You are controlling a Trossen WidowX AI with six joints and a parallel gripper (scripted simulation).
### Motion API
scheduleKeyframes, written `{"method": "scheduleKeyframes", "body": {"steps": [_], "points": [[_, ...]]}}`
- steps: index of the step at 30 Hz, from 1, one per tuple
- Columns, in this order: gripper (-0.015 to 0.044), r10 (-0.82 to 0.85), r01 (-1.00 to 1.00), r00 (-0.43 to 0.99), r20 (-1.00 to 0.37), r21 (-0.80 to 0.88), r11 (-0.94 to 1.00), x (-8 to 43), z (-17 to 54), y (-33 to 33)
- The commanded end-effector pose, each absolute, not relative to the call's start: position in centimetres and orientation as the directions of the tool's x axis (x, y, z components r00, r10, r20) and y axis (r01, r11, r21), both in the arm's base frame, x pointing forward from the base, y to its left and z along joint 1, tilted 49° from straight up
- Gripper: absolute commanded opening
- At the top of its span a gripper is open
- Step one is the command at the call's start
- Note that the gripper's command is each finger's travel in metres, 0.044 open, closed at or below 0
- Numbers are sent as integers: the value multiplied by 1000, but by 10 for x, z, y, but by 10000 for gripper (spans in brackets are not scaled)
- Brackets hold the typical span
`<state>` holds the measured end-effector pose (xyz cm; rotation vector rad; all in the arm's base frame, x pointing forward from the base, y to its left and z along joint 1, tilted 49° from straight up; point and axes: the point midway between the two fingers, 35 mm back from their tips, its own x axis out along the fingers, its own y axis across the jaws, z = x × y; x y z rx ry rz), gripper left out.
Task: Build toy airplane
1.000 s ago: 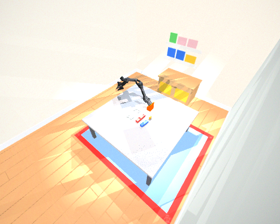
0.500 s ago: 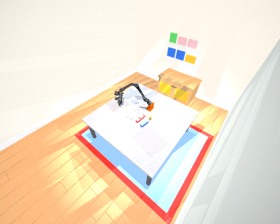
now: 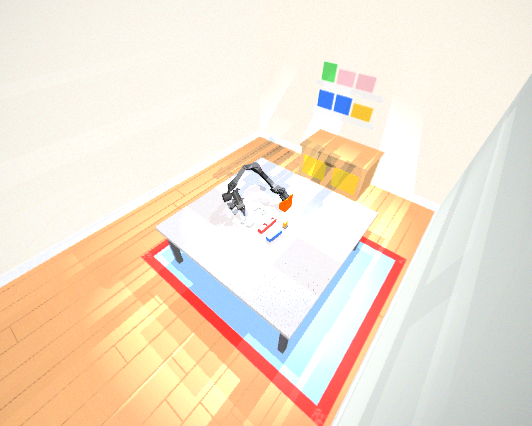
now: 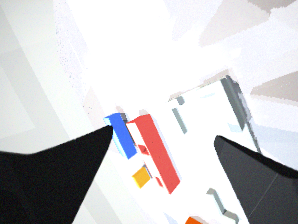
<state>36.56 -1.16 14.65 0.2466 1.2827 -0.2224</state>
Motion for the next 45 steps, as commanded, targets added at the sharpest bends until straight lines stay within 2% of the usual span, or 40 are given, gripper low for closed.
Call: {"method": "scheduleKeyframes", "body": {"steps": [1,7,11,15,23,28,45], "points": [[440,-137,264,125,-983,-100,959,347,108,27],[440,-417,121,22,-909,-412,903,307,64,78],[440,-584,1,70,-809,-585,811,281,46,103],[440,-703,-71,177,-688,-722,688,261,38,121],[440,-718,-76,198,-667,-741,668,259,36,122],[440,-719,-75,199,-666,-742,666,269,3,87],[440,-719,-75,200,-665,-742,666,275,-15,67]]}}
